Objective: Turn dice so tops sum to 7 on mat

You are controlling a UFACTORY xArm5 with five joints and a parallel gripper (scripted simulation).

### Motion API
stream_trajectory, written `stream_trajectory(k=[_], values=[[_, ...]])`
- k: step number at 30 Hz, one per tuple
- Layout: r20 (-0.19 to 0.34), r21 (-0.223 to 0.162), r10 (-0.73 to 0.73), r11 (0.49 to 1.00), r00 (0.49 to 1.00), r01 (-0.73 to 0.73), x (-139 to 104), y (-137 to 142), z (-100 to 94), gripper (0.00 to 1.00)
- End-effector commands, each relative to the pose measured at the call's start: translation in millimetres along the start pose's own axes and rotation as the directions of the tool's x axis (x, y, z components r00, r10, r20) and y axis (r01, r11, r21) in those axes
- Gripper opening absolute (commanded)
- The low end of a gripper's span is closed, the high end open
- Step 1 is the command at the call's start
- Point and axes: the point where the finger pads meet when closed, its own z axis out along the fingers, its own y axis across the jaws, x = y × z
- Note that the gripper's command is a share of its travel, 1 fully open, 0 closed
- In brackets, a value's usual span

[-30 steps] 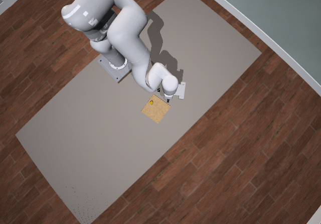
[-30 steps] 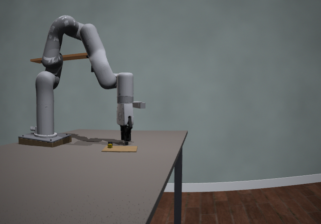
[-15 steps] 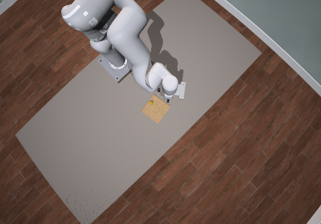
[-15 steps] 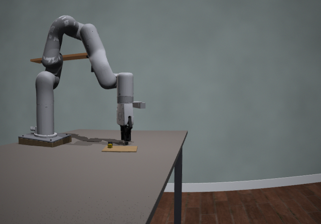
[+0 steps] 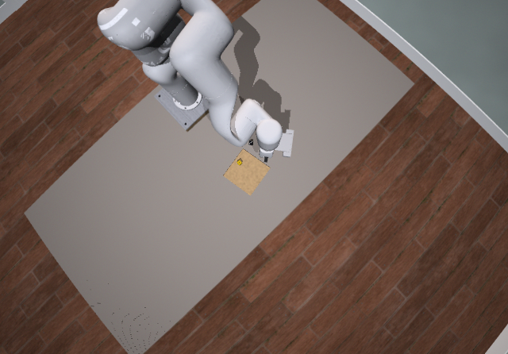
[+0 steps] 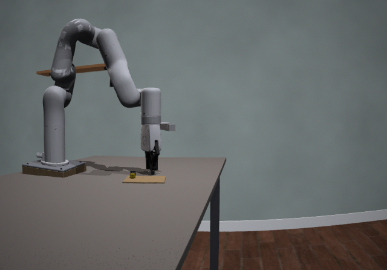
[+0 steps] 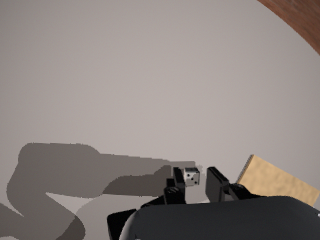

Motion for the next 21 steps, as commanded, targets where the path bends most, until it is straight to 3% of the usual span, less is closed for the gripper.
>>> stream_trajectory(k=[1, 21], values=[[-0.003, -0.001, 0.0, 1.0, 1.0, 0.0, 1.1, 0.6, 1.6, 0.31], [-0.003, -0.001, 0.0, 1.0, 1.0, 0.0, 0.7, 1.6, 18.1, 0.31]])
